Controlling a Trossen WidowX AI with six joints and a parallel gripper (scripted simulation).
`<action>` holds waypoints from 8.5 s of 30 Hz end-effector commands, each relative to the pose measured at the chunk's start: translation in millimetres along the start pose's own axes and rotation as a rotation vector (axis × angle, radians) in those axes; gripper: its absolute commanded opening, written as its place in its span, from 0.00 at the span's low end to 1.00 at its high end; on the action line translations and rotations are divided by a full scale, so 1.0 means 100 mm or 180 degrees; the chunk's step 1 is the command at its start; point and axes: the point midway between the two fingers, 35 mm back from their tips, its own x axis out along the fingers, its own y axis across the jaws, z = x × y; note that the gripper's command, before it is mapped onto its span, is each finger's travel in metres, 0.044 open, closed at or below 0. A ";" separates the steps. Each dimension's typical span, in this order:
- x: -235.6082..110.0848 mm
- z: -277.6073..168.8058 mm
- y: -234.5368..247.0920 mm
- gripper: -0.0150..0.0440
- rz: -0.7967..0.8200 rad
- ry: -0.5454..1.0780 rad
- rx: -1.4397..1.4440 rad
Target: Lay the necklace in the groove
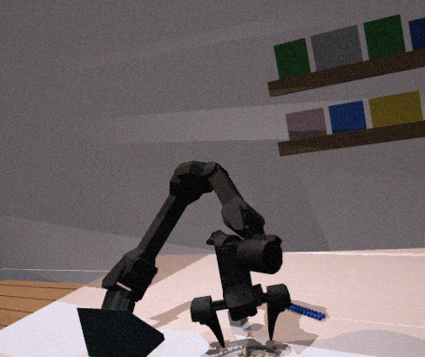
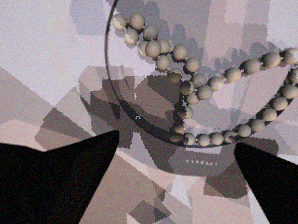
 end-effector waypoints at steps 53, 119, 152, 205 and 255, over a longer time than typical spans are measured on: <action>-0.25 0.67 -0.66 0.46 -0.0022 -0.0023 -0.5528; 0.01 0.67 -0.67 0.25 -0.0014 -0.0003 -0.5519; 0.04 0.79 -0.76 0.70 -0.0008 -0.0014 -0.5531; -0.29 0.19 -0.13 0.46 0.0002 -0.0007 -0.1340; 0.07 0.07 -0.04 0.46 0.0008 0.0004 -0.0682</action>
